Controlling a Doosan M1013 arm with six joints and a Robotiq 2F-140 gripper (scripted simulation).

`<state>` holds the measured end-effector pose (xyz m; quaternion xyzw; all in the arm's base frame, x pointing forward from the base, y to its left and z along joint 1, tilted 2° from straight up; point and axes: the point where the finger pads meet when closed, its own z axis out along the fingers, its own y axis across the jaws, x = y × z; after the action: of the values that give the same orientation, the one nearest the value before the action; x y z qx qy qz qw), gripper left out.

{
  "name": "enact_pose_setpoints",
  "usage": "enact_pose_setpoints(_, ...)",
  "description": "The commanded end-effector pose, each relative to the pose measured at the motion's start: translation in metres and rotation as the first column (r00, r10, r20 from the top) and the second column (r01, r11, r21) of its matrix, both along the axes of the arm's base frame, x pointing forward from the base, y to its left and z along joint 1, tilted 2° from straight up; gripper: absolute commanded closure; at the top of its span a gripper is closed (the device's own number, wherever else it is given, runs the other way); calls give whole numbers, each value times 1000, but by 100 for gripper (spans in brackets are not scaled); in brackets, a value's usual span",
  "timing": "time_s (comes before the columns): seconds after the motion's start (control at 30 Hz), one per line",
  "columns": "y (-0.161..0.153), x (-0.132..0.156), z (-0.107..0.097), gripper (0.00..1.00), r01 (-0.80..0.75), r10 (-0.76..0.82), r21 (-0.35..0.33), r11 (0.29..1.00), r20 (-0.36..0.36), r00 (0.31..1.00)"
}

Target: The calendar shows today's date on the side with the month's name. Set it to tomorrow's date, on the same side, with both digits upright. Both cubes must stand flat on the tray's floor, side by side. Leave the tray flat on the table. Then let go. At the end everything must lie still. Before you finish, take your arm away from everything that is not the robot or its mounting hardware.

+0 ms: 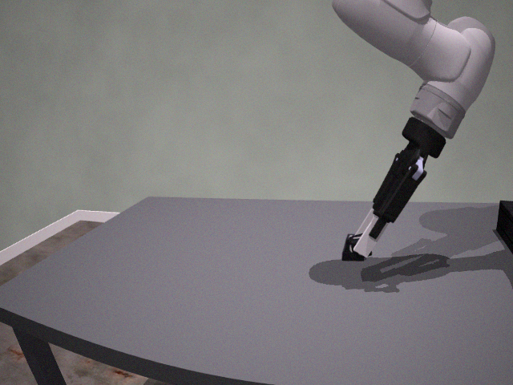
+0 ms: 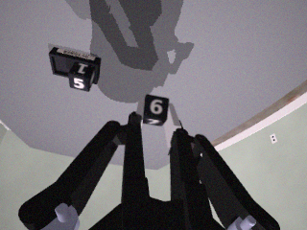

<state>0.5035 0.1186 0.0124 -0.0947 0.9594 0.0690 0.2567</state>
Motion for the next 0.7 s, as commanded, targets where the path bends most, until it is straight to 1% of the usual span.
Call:
enact_pose_setpoints(0.0, -6, 5, 3, 83, 7, -9, -28, 1000, -46, 999)
enact_pose_setpoints(0.17, -13, 12, 7, 83, 19, -21, -48, 999, -39, 999)
enact_pose_setpoints(0.67, -18, 21, 13, 83, 30, -32, -64, 998, -28, 999)
